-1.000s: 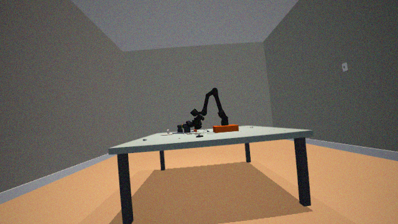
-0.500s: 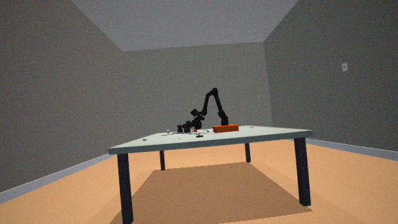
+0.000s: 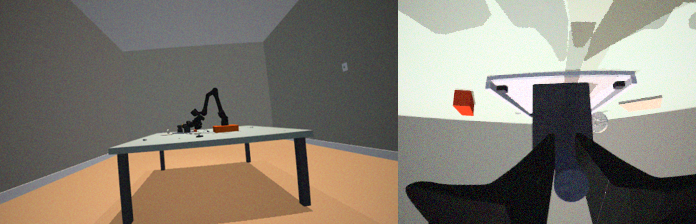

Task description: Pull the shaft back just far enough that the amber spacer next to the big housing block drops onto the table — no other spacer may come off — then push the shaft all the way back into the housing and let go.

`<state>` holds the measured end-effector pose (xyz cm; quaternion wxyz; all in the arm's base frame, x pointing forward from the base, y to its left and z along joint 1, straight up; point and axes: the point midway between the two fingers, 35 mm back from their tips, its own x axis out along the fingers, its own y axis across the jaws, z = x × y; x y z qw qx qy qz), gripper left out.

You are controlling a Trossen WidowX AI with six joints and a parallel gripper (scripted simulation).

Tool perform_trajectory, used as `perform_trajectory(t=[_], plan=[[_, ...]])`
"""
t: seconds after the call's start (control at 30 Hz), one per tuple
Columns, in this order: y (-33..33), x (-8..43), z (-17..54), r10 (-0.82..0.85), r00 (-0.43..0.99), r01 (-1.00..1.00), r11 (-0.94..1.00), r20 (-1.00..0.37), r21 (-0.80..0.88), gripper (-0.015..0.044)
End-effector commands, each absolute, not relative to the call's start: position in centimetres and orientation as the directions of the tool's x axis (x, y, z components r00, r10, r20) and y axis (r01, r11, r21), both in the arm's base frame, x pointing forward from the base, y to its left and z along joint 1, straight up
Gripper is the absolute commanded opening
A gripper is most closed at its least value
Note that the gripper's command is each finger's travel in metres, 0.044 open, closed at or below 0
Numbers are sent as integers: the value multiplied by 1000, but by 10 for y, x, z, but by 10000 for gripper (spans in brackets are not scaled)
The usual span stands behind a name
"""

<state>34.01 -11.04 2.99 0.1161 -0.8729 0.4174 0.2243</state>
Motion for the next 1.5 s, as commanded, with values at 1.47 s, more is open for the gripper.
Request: perform_trajectory(t=[1.47], plan=[[-107, 337, 29, -677, 550, -782, -623, -489, -16, 0]])
